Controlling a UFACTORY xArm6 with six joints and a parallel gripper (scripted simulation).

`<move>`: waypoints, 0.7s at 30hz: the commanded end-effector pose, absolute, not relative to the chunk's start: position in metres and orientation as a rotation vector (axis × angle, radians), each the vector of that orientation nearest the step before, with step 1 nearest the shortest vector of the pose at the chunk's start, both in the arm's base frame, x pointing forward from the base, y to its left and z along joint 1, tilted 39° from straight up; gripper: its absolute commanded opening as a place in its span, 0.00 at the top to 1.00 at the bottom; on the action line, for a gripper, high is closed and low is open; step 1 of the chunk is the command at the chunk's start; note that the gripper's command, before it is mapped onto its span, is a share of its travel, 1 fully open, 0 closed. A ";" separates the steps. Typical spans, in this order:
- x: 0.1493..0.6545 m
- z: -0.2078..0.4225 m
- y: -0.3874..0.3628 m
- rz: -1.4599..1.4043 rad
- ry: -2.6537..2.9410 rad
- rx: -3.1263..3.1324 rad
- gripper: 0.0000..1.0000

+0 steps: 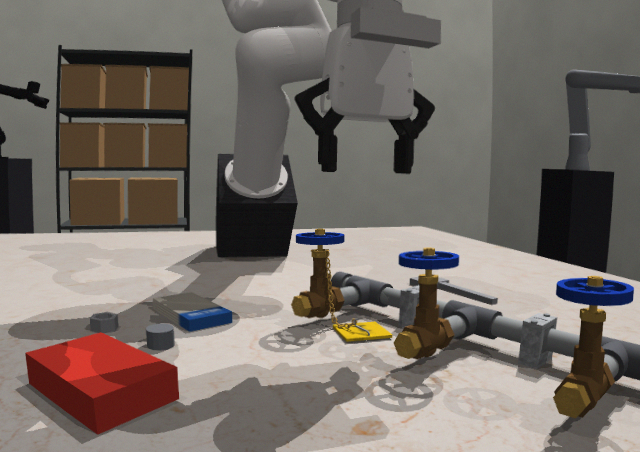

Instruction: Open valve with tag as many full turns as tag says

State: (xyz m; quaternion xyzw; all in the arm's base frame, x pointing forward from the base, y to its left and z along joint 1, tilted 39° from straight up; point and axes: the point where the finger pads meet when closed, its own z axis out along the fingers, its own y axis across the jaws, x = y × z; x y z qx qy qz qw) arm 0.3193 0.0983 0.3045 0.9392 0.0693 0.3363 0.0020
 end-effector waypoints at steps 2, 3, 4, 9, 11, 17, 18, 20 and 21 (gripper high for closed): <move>0.320 0.306 0.099 1.060 0.217 2.946 0.00; 0.320 0.306 0.099 1.060 0.217 2.946 0.00; 0.320 0.306 0.099 1.060 0.217 2.946 0.00; 0.320 0.306 0.099 1.060 0.217 2.946 0.00; 0.320 0.306 0.099 1.060 0.217 2.946 0.00; 0.319 0.305 0.098 1.062 0.191 2.954 0.00; 0.319 0.304 0.097 1.065 0.159 2.964 0.00; 0.319 0.304 0.097 1.065 0.159 2.964 0.00; 0.319 0.303 0.096 1.070 0.110 2.978 0.00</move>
